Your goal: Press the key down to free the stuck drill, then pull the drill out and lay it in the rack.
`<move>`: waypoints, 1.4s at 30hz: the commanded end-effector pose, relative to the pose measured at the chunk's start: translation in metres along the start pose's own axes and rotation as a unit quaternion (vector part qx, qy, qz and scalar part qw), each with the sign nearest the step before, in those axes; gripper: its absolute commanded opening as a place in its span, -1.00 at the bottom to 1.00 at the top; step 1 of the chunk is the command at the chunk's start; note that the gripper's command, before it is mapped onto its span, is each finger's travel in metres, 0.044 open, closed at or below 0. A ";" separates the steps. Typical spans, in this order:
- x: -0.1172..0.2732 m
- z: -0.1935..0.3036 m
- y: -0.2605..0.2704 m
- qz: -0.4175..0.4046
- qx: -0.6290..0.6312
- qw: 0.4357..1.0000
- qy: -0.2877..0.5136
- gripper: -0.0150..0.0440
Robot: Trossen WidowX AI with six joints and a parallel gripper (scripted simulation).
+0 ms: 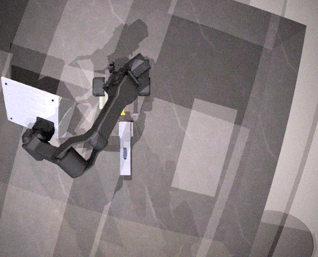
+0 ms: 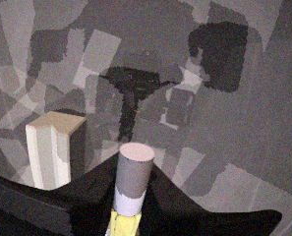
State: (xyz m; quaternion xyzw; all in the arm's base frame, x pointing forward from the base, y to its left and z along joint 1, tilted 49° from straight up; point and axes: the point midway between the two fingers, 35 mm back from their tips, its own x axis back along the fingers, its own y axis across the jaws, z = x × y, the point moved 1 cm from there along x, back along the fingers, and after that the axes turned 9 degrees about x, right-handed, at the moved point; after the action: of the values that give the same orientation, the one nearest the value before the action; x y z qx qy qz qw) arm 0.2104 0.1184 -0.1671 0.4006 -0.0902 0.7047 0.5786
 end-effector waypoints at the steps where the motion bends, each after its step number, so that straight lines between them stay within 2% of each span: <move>1: 0.002 0.000 -0.002 0.002 -0.005 1.000 -0.002 -0.49; 42: 0.005 0.000 -0.005 0.002 -0.005 1.000 -0.002 -0.49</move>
State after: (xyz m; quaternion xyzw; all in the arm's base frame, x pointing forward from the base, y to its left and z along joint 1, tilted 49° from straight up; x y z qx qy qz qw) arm 0.2126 0.1214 -0.1656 0.4006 -0.0904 0.7047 0.5785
